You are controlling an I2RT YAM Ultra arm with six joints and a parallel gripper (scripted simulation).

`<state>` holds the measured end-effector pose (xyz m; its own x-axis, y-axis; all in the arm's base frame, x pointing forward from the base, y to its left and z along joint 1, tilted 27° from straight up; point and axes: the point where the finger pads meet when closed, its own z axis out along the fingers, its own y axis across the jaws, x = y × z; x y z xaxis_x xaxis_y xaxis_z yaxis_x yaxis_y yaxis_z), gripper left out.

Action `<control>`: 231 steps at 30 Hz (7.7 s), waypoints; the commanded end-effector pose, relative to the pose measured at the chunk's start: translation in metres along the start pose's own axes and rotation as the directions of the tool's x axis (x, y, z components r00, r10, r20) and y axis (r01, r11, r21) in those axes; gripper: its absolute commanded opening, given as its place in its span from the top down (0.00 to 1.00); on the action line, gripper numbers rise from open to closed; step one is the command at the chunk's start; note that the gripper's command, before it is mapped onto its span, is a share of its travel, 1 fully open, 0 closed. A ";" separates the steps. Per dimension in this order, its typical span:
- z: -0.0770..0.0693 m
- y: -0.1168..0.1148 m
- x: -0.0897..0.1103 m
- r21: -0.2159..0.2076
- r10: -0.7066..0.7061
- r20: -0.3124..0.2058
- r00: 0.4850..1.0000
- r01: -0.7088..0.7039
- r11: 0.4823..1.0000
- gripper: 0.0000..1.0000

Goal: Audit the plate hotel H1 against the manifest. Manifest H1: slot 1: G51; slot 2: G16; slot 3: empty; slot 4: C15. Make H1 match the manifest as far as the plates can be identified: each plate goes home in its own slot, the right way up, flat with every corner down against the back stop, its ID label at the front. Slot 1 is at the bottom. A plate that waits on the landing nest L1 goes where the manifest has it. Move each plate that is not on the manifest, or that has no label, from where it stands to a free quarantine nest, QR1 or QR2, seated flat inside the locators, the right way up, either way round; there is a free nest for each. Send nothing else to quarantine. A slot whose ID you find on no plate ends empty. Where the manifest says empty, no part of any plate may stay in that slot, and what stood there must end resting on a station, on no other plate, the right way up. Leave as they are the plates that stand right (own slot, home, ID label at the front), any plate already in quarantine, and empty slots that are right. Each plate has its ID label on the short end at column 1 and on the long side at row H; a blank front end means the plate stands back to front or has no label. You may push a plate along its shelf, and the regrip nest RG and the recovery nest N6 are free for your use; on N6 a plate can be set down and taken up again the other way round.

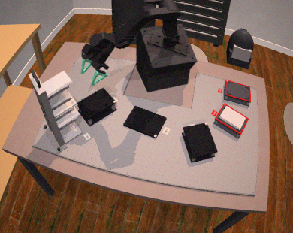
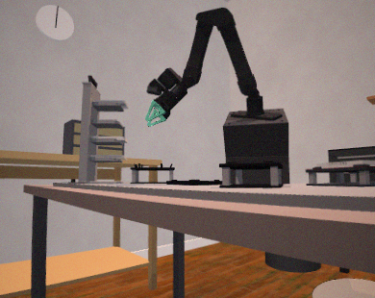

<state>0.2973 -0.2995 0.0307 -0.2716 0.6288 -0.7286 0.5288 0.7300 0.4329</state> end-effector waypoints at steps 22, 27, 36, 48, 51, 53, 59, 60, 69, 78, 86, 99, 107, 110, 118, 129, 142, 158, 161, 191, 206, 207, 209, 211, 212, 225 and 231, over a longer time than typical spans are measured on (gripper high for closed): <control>-0.003 -0.002 -0.010 0.004 -0.014 0.032 0.999 0.013 1.000 0.00; -0.001 -0.002 -0.008 0.004 -0.013 0.032 0.999 0.013 1.000 0.00; 0.008 -0.002 0.000 0.004 -0.013 0.032 0.999 0.013 1.000 0.00; 0.020 -0.002 0.012 0.004 -0.013 0.032 0.999 0.013 1.000 0.00; 0.024 -0.002 0.015 0.004 -0.013 0.032 0.999 0.013 1.000 0.00; 0.026 -0.002 0.017 0.004 -0.013 0.032 0.999 0.013 1.000 0.00; 0.033 -0.002 0.024 0.004 -0.013 0.032 0.999 0.013 1.000 0.00; 0.034 -0.002 0.025 0.004 -0.013 0.032 0.999 0.012 1.000 0.00; 0.043 -0.003 0.033 0.004 -0.012 0.032 0.999 0.012 1.000 0.00; 0.048 -0.003 0.039 0.004 -0.012 0.032 0.999 0.012 1.000 0.00; 0.050 -0.003 0.038 0.004 -0.012 0.032 0.999 0.012 1.000 0.00; 0.062 -0.002 0.024 0.004 -0.012 0.033 0.999 0.012 1.000 0.00; 0.069 -0.002 0.017 0.004 -0.012 0.033 0.999 0.012 1.000 0.00; 0.069 -0.002 0.017 0.004 -0.012 0.033 0.999 0.012 1.000 0.00; 0.069 -0.002 0.017 0.004 -0.012 0.033 0.999 0.012 1.000 0.00; 0.069 -0.002 0.017 0.004 -0.012 0.033 0.999 0.012 1.000 0.00; 0.069 -0.002 0.017 0.004 -0.012 0.033 0.999 0.012 1.000 0.00; 0.069 -0.002 0.017 0.004 -0.012 0.033 0.999 0.012 1.000 0.00; 0.069 -0.002 0.017 0.004 -0.012 0.033 0.999 0.012 1.000 0.00; 0.052 -0.003 0.035 0.004 -0.012 0.032 0.999 0.012 1.000 0.00; 0.048 -0.003 0.039 0.004 -0.012 0.032 0.999 0.012 1.000 0.00; 0.048 -0.003 0.039 0.004 -0.012 0.032 0.999 0.012 1.000 0.00; 0.048 -0.003 0.039 0.004 -0.012 0.032 0.999 0.012 1.000 0.00; 0.048 -0.003 0.039 0.004 -0.012 0.032 0.999 0.012 1.000 0.00; 0.048 -0.003 0.039 0.004 -0.012 0.032 0.999 0.012 1.000 0.00; 0.048 -0.003 0.039 0.004 -0.012 0.032 0.999 0.012 1.000 0.00; 0.048 -0.003 0.039 0.004 -0.012 0.032 0.999 0.012 1.000 0.00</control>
<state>0.3247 -0.2827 -0.0324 -0.2727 0.6270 -0.7298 0.5288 0.7313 0.4307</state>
